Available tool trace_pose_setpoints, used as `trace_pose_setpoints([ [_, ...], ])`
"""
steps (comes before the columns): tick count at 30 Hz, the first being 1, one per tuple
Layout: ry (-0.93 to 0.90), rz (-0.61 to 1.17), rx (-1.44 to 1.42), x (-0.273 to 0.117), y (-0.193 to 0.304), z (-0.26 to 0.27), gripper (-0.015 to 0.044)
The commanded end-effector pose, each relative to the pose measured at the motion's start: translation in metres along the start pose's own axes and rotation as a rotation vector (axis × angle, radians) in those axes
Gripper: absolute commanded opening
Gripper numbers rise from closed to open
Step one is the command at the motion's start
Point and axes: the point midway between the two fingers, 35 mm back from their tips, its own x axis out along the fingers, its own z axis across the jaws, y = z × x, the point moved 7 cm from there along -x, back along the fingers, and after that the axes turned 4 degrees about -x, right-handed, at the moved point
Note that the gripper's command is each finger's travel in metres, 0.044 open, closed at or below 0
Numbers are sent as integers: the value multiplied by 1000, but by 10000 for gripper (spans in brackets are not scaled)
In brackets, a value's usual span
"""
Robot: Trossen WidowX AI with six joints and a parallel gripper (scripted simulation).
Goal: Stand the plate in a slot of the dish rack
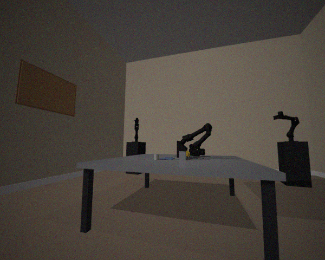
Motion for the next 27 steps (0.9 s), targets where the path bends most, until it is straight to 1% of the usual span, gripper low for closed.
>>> trace_pose_setpoints([
  [1,0,0,0,0,0,0,289],
  [5,0,0,0,0,0,0,394],
  [6,0,0,0,0,0,0,400],
  [14,1,1,1,0,-5,2,400],
  [27,2,3,4,-4,-91,9,400],
])
